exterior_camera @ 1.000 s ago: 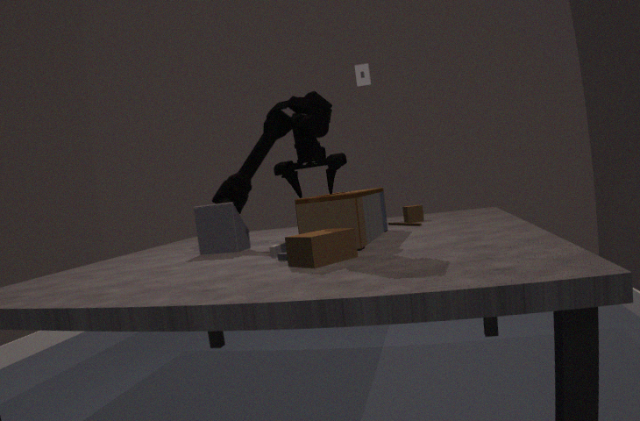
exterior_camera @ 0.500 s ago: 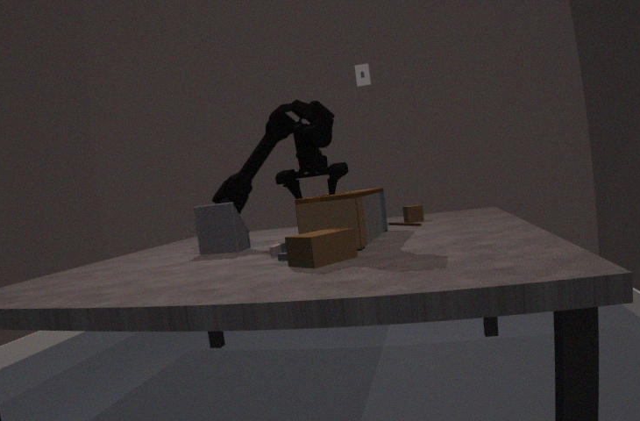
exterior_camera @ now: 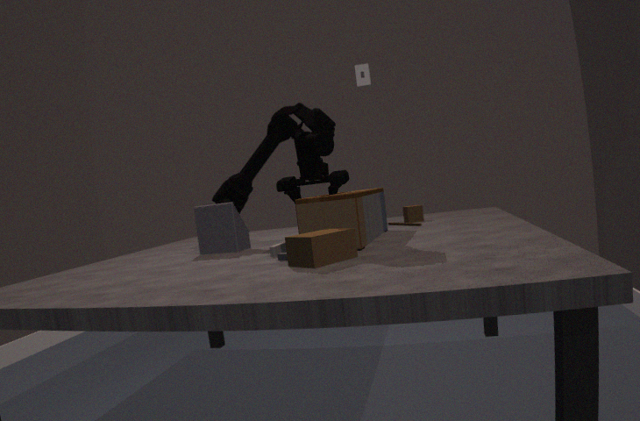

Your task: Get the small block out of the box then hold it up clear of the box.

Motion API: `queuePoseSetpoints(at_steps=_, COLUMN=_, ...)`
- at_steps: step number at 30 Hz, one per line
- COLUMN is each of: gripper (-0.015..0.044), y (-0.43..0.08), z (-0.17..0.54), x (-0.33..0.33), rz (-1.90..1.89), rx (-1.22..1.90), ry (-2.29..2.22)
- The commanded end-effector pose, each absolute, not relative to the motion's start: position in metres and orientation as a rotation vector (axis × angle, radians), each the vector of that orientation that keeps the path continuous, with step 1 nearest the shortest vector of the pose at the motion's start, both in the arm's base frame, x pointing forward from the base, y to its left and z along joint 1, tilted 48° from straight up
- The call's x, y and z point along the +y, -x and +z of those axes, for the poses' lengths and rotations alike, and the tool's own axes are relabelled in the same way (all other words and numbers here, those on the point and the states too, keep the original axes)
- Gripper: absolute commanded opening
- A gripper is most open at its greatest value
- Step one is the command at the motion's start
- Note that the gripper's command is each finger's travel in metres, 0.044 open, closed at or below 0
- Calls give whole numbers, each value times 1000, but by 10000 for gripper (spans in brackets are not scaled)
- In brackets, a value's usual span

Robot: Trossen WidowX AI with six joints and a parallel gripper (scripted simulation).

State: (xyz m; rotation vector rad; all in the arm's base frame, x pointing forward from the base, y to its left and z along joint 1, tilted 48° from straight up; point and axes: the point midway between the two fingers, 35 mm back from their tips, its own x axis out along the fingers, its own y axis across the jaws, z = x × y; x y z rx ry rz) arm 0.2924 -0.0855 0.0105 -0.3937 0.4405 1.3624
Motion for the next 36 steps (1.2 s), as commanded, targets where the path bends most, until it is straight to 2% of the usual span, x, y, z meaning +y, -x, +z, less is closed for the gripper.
queuePoseSetpoints(at_steps=1, gripper=400, y=-292, z=11, x=-86, rz=1361, rx=440, ry=394)
queuePoseSetpoints(at_steps=36, gripper=400, y=-300, z=59, x=-42, rz=1363, rx=439, ry=391)
